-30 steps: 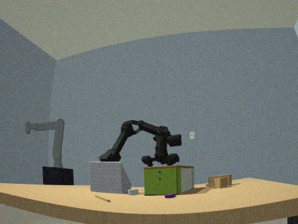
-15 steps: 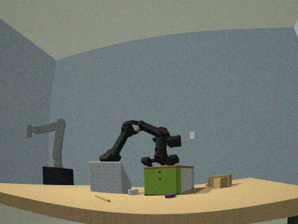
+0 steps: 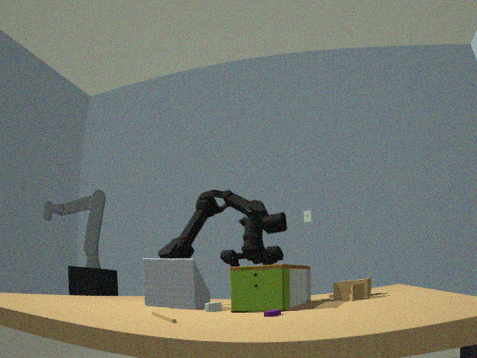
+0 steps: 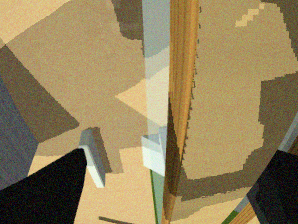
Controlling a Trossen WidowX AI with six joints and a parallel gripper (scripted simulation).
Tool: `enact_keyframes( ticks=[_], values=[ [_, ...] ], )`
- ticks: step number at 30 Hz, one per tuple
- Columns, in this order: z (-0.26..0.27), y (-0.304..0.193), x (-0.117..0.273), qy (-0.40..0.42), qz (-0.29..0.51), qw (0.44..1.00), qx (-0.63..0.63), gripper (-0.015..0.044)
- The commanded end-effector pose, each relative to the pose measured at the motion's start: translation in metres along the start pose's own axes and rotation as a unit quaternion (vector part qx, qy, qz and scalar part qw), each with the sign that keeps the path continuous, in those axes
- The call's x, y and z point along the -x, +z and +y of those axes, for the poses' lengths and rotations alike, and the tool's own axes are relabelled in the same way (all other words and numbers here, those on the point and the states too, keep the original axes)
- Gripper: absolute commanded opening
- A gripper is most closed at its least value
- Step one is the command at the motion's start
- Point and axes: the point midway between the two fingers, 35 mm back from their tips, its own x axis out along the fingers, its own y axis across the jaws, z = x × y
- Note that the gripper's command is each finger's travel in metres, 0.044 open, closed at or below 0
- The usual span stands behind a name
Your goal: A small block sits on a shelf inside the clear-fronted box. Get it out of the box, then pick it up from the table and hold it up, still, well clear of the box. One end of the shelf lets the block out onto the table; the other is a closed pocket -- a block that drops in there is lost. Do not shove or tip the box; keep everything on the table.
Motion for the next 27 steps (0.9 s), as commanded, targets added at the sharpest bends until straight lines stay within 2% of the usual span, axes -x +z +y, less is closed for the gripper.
enact_keyframes(
  ticks=[1,27],
  values=[
    [0.003,-0.012,-0.007,0.006,0.001,1.0,-0.001,0.04],
    [0.004,-0.082,-0.031,0.006,0.003,1.0,-0.001,0.04]
  ],
)
